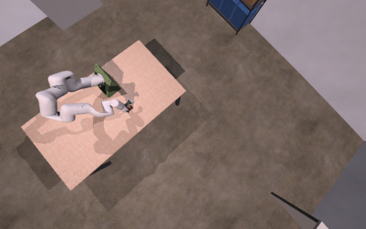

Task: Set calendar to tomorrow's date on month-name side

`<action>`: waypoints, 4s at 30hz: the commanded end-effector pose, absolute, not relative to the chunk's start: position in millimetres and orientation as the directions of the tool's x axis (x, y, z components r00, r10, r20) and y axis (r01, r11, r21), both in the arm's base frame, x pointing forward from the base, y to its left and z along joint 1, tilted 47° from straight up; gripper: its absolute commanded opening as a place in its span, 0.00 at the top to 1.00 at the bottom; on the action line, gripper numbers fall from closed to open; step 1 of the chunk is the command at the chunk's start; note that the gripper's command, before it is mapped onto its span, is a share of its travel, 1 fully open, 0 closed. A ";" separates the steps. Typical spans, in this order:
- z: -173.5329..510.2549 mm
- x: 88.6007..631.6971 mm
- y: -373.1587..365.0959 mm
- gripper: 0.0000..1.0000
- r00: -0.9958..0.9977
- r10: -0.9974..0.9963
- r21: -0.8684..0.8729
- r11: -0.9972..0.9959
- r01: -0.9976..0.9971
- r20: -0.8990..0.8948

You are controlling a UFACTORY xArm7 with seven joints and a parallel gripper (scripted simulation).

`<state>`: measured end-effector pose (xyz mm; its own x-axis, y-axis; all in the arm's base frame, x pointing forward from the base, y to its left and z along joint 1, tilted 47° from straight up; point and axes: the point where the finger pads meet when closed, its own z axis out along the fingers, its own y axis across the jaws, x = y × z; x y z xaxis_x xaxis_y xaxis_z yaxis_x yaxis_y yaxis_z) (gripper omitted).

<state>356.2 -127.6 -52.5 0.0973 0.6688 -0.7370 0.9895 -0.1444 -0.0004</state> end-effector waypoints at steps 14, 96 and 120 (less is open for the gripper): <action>-52.3 357.6 -126.1 0.73 0.097 0.671 0.002 -0.141 0.990 -0.736; -59.1 356.5 -133.4 0.73 0.097 0.671 0.002 -0.141 0.990 -0.736; -59.1 356.5 -133.4 0.73 0.097 0.671 0.002 -0.141 0.990 -0.736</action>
